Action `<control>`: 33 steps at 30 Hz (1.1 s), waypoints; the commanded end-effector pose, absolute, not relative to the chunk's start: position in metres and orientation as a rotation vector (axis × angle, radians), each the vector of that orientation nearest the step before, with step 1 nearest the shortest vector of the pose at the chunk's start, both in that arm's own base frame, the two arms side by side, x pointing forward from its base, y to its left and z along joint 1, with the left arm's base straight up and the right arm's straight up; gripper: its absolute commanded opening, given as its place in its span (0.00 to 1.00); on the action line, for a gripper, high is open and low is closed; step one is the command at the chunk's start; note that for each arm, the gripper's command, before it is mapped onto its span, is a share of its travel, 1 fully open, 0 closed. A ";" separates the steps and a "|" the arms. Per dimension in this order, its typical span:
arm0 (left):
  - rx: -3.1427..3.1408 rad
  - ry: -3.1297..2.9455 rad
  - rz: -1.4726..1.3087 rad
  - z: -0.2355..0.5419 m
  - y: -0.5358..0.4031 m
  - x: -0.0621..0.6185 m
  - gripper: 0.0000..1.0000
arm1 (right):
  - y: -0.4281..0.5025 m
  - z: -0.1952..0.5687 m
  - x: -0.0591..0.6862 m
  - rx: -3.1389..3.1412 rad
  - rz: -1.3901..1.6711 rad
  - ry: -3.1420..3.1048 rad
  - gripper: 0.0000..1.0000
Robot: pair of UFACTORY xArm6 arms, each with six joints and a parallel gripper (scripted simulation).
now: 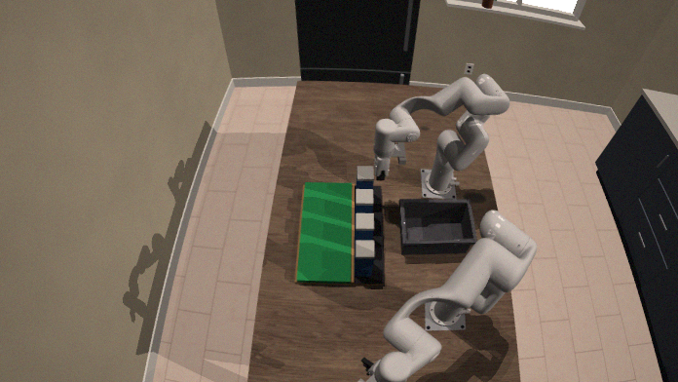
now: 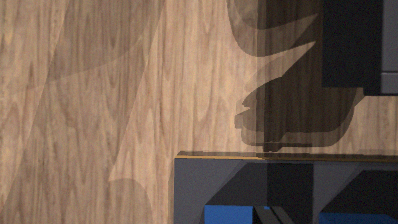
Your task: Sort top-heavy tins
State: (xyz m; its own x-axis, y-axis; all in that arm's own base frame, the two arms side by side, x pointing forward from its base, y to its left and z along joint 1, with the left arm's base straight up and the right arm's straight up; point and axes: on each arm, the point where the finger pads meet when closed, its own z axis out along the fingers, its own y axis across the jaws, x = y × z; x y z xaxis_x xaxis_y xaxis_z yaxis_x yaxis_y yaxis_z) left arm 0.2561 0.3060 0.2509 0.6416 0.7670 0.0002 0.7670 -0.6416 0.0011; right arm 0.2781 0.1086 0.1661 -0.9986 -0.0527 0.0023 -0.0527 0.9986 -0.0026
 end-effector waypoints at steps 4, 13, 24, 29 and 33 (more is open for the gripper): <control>2.847 1.330 0.007 0.252 0.307 0.257 1.00 | 0.109 0.168 0.277 0.083 0.002 -3.143 0.00; 2.847 1.330 0.007 0.252 0.307 0.257 1.00 | 0.109 0.168 0.277 0.083 0.002 -3.143 0.00; 2.847 1.330 0.007 0.252 0.307 0.257 1.00 | 0.109 0.168 0.277 0.083 0.002 -3.143 0.00; 2.847 1.330 0.007 0.252 0.307 0.257 1.00 | 0.109 0.168 0.277 0.083 0.002 -3.143 0.00; 2.847 1.330 0.007 0.252 0.307 0.257 1.00 | 0.109 0.181 0.277 0.082 0.002 -3.143 0.00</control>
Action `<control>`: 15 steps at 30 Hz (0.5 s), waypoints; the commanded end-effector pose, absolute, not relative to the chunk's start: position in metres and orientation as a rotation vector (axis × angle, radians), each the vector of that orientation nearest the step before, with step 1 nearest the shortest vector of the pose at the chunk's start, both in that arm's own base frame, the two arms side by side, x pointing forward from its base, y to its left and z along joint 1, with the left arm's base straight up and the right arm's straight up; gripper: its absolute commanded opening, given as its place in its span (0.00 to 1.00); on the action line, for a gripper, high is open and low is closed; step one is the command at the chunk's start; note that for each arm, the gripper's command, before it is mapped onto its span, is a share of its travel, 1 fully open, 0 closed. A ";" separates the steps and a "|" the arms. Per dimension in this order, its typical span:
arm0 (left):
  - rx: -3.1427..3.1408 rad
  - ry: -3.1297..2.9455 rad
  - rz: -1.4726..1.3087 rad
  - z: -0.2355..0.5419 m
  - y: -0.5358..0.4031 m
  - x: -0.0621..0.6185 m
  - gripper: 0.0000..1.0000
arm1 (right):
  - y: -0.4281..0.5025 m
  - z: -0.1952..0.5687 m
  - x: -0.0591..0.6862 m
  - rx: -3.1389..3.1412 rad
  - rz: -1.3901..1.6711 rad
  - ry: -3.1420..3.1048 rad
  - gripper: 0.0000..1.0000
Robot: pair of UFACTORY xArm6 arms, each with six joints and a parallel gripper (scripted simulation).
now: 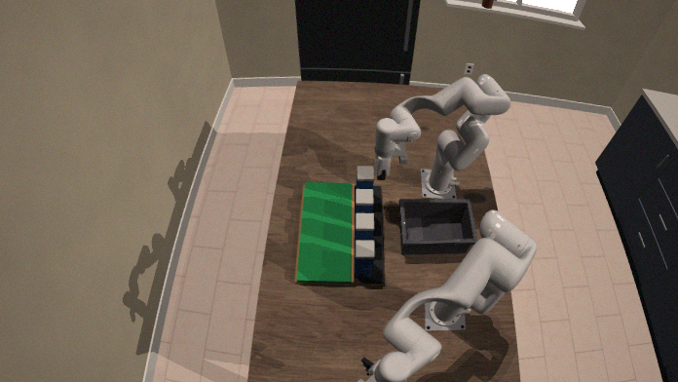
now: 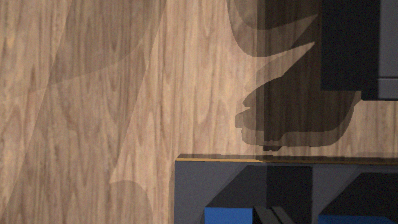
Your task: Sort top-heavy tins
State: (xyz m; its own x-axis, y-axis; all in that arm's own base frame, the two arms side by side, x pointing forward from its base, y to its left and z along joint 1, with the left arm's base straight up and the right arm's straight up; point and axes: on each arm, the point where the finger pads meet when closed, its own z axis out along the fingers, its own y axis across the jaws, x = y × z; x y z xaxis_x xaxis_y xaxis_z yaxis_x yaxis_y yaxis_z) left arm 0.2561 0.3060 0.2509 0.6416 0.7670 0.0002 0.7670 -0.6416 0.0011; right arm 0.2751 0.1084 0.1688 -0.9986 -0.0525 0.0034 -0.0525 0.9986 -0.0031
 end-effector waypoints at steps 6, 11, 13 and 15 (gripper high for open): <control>2.847 1.330 0.007 0.252 0.307 0.257 1.00 | 0.109 0.211 0.277 0.082 0.002 -3.143 0.00; 2.847 1.330 0.007 0.252 0.307 0.257 1.00 | 0.109 0.230 0.277 0.082 0.002 -3.143 0.00; 2.847 1.330 0.007 0.252 0.307 0.257 1.00 | 0.108 0.234 0.276 0.081 0.001 -3.143 0.00; 2.847 1.330 0.007 0.252 0.307 0.257 1.00 | 0.108 0.243 0.276 0.081 0.001 -3.143 0.00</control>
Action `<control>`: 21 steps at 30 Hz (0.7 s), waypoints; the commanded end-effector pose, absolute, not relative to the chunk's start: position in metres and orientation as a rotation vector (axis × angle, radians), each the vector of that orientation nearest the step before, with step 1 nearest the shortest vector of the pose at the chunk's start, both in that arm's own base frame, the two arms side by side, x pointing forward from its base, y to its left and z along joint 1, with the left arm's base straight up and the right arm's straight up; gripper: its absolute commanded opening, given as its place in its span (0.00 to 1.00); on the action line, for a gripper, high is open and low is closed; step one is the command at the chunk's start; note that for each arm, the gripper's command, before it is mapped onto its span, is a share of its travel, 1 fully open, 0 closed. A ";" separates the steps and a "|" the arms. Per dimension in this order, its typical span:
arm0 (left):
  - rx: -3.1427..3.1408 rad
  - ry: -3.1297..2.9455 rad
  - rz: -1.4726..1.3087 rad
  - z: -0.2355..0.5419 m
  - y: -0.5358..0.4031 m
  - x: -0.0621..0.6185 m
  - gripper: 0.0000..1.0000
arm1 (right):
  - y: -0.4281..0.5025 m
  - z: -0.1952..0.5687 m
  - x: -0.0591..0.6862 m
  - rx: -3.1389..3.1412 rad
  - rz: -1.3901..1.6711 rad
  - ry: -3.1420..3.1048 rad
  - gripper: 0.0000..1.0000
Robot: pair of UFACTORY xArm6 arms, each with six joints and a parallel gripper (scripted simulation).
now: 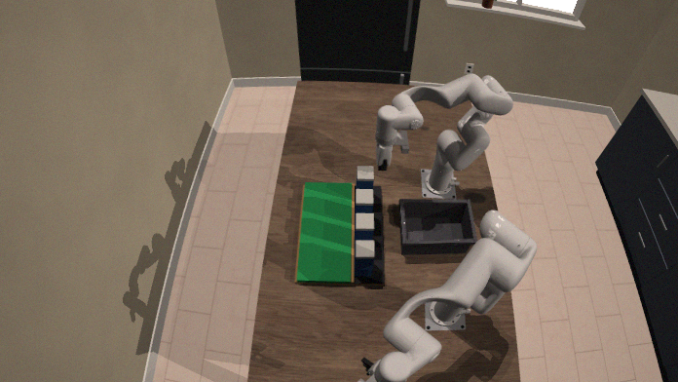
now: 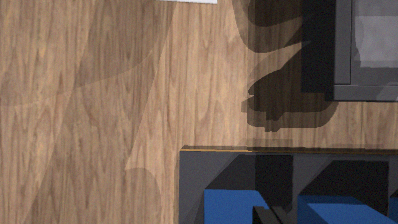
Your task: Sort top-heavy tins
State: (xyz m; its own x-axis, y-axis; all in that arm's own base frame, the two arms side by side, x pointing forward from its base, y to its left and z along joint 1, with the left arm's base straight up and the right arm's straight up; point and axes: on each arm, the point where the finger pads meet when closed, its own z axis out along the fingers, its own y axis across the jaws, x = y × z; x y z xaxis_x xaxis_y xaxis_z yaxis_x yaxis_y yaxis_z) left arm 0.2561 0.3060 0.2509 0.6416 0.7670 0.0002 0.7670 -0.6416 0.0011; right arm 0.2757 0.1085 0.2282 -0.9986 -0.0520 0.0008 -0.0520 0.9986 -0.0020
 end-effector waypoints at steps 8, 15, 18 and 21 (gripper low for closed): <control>2.847 1.330 0.007 0.252 0.307 0.257 1.00 | 0.108 0.248 0.276 0.081 0.001 -3.143 0.00; 2.847 1.330 0.007 0.252 0.307 0.257 1.00 | 0.108 0.248 0.276 0.081 0.001 -3.142 1.00; 2.847 1.330 0.007 0.252 0.307 0.257 1.00 | 0.108 0.248 0.276 0.081 0.001 -3.142 1.00; 2.847 1.330 0.007 0.252 0.307 0.257 1.00 | 0.108 0.248 0.276 0.081 0.001 -3.142 1.00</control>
